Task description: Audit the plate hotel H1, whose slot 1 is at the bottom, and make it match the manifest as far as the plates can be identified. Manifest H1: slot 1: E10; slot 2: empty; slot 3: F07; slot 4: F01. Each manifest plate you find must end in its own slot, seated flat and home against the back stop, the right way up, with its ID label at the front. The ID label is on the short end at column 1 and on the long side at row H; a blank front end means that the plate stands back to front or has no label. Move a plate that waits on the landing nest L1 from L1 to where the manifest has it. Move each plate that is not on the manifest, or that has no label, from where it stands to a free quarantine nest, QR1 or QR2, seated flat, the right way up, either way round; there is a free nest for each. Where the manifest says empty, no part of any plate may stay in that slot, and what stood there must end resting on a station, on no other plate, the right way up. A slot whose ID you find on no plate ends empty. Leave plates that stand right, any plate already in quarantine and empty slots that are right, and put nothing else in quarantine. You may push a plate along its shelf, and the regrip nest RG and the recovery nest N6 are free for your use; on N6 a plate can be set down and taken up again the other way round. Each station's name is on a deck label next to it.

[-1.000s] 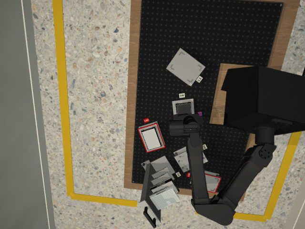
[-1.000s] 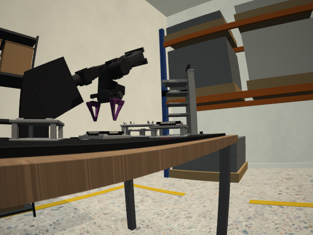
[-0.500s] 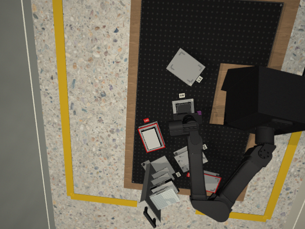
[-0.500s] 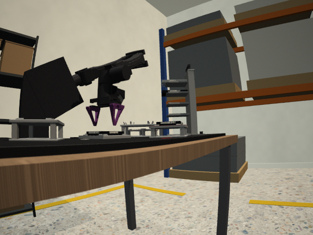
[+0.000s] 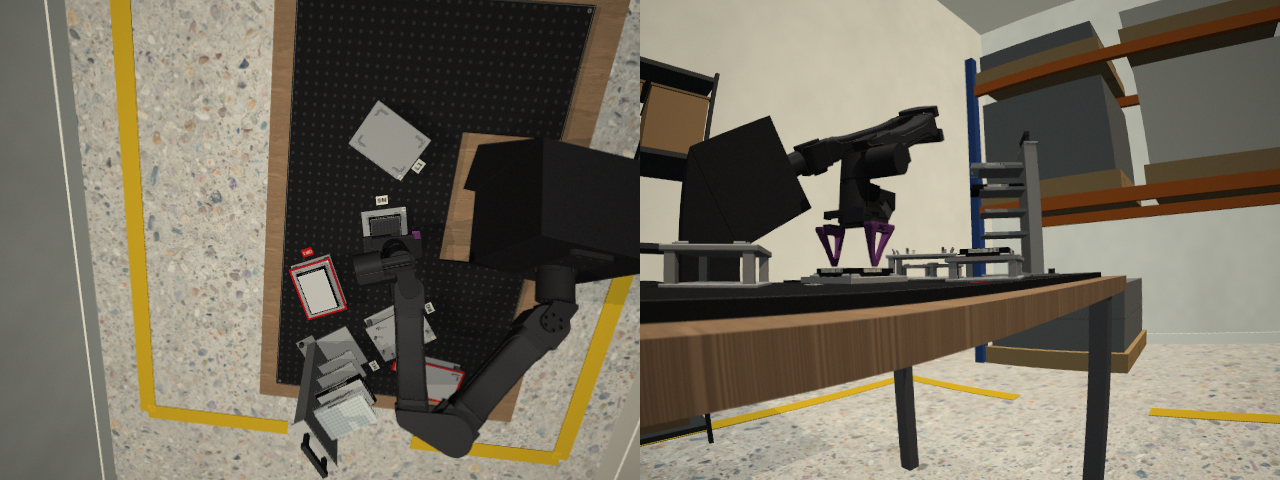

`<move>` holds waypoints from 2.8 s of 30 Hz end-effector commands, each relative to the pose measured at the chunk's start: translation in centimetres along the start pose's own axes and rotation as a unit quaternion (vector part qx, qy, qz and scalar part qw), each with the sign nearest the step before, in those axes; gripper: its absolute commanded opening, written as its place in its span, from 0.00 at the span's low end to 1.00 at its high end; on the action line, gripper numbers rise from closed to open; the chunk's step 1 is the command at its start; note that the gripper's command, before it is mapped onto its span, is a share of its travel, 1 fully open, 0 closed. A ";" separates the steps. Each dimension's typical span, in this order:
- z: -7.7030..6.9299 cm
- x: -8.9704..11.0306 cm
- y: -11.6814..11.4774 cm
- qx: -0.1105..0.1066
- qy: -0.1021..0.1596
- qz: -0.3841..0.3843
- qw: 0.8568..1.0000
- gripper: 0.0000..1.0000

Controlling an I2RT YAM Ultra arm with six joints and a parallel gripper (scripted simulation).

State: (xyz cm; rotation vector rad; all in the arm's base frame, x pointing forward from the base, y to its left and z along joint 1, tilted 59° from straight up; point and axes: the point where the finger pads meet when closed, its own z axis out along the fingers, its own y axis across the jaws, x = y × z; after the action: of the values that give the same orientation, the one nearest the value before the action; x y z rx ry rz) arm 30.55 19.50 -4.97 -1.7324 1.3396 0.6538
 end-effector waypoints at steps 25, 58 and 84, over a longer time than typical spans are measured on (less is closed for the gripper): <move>1.4 0.1 -0.6 0.011 0.000 -0.001 1.000 0.86; -0.1 0.1 -0.6 0.011 0.000 -0.001 1.000 0.86; -2.5 0.1 -0.6 0.011 0.000 -0.001 1.000 0.86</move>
State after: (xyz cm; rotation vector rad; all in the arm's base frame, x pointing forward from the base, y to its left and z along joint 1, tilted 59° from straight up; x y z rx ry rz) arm 30.73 18.11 -3.93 -1.7339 1.3299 0.6324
